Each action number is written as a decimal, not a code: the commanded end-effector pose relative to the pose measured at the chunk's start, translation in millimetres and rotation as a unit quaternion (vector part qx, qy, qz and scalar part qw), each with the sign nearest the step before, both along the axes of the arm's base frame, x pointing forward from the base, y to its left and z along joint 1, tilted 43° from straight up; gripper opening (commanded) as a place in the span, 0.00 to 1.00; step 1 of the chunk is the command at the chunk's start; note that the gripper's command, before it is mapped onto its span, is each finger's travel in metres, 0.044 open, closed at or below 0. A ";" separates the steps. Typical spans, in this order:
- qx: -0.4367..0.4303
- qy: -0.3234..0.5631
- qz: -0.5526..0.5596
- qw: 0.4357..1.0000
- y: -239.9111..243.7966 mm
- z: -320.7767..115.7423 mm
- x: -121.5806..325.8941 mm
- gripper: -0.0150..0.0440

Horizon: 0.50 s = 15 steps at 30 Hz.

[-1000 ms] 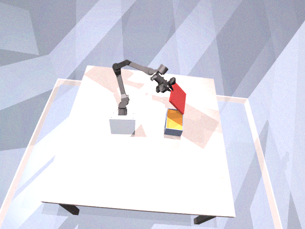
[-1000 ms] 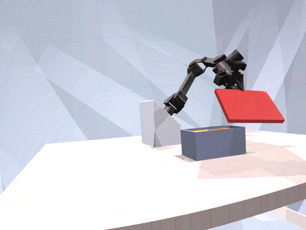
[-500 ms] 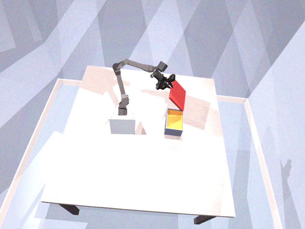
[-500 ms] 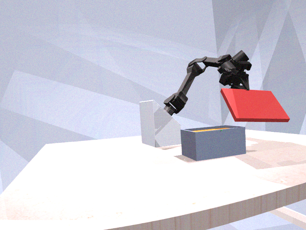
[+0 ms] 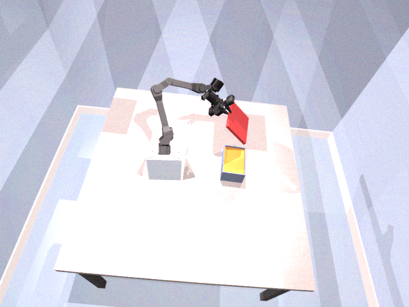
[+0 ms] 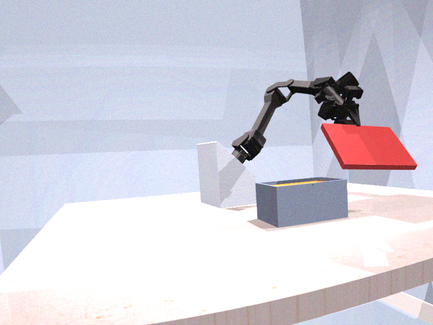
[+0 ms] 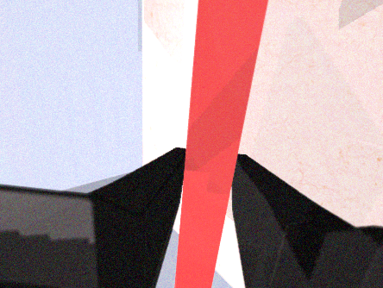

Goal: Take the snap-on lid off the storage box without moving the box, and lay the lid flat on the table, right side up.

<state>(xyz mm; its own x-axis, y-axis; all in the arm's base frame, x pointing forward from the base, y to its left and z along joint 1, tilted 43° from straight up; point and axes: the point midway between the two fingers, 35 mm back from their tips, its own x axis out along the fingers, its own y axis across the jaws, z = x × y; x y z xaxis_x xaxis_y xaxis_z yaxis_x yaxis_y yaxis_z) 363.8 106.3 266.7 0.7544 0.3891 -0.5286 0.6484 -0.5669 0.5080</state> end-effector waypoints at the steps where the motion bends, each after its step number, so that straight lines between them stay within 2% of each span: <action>1: 0.000 -0.004 -0.008 1.000 2.8 8.7 2.3 0.25; 15: 0.001 -0.005 -0.008 1.000 23.1 28.4 1.7 0.25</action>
